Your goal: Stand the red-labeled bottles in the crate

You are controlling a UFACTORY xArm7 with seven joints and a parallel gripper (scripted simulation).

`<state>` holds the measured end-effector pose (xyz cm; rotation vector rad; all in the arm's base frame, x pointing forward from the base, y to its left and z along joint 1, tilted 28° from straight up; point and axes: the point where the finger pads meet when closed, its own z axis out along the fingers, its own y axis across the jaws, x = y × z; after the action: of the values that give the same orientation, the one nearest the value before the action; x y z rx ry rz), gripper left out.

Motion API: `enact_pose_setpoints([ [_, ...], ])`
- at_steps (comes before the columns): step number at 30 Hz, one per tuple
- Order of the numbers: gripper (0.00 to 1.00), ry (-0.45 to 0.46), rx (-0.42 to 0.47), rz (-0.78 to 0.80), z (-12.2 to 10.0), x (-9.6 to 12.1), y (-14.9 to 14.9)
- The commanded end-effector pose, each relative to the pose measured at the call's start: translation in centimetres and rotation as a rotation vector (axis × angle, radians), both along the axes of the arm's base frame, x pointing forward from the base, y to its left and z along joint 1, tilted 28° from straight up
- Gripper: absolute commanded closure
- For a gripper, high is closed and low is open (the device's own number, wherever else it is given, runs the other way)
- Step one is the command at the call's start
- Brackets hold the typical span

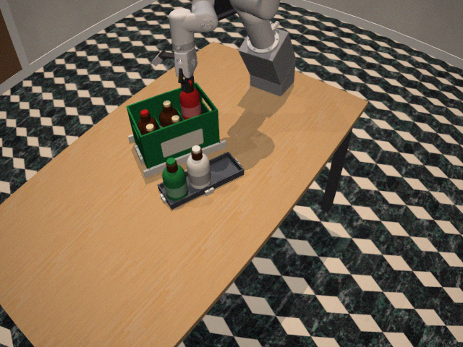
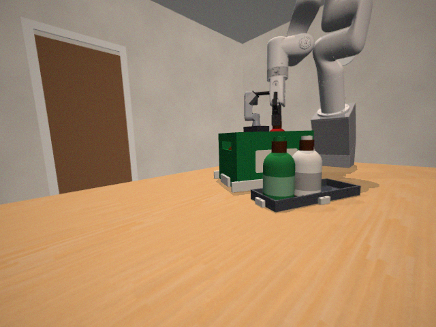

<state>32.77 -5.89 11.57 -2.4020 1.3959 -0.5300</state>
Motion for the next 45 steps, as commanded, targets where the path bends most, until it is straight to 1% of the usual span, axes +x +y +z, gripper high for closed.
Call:
enact_pose_setpoints([
  [1,1.0,-0.003,-0.001,-0.001,0.1,0.1,0.0],
  [12,1.0,-0.003,0.0,-0.001,-0.2,0.2,0.0],
  [25,1.0,-0.003,0.0,-0.001,-1.5,0.9,0.1],
  [45,1.0,-0.003,0.0,-0.001,-3.0,1.7,0.3],
])
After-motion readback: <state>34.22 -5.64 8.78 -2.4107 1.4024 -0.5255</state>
